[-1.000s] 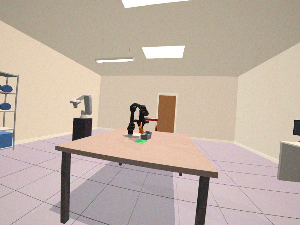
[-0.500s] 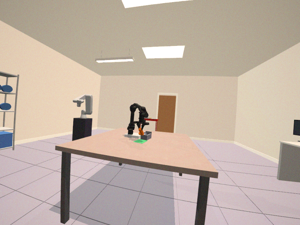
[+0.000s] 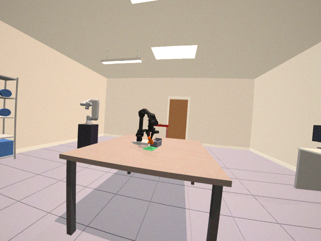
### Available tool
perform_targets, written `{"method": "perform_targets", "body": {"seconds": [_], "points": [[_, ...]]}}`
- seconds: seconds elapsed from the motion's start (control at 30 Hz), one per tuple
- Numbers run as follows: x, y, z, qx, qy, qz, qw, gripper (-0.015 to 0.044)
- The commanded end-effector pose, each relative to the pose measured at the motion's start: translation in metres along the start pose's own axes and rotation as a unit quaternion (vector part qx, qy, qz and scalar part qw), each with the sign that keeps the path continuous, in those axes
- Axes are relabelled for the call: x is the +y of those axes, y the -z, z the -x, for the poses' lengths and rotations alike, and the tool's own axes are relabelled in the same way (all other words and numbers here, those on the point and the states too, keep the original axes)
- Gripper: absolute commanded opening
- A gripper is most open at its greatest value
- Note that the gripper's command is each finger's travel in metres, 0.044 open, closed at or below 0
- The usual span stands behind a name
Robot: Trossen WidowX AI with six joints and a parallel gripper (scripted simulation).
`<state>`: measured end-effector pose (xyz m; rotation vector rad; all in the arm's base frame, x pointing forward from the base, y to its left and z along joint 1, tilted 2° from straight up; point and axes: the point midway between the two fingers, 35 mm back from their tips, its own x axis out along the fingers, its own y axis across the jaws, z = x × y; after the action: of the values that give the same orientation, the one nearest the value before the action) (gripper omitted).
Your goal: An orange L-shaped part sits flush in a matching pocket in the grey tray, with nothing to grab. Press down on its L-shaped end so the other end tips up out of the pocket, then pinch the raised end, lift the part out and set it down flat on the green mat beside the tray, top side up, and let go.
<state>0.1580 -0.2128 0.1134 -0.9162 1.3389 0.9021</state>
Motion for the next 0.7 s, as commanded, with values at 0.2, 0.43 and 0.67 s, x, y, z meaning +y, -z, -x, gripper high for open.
{"method": "perform_targets", "body": {"seconds": [0.2,0.43,0.67], "points": [[0.000,0.000,-0.016,0.000,-0.002,0.000,1.000,0.0000],[0.001,0.000,-0.027,0.000,-0.002,0.000,1.000,0.0000],[0.001,0.000,-0.038,0.000,-0.002,0.000,1.000,0.0000]]}}
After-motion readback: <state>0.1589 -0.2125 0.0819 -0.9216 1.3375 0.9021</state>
